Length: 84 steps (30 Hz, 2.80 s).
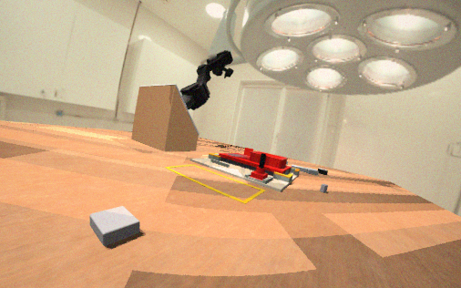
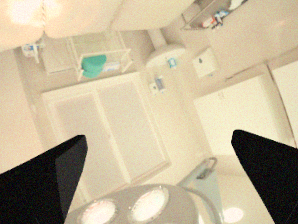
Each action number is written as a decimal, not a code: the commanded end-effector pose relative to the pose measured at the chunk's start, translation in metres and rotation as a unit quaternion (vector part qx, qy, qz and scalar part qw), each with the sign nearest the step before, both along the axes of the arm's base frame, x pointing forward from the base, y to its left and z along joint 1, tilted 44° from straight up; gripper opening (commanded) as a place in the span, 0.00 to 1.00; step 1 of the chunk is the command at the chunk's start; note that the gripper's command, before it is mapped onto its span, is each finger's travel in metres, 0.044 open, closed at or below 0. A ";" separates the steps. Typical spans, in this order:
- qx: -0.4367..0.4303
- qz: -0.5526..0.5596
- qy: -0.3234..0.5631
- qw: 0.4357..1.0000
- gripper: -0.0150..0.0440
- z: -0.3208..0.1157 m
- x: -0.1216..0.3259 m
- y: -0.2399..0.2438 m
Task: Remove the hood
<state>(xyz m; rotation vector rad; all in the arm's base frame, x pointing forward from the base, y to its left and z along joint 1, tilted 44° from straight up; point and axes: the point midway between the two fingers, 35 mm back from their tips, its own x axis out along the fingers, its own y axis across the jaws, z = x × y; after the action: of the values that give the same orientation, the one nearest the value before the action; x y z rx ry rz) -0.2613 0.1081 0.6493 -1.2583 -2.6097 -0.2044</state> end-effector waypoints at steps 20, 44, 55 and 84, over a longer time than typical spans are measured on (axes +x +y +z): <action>0.006 0.039 0.224 0.974 1.00 0.058 0.105 -0.004; -0.009 0.064 0.616 0.785 1.00 0.066 0.387 0.008; -0.003 0.091 0.717 0.691 1.00 0.040 0.466 0.012; 0.050 0.038 0.994 0.090 1.00 -0.269 0.727 0.005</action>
<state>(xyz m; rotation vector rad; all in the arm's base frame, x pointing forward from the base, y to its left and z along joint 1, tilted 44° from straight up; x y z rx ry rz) 0.4526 0.1175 0.4261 -0.2045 -0.1031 0.7815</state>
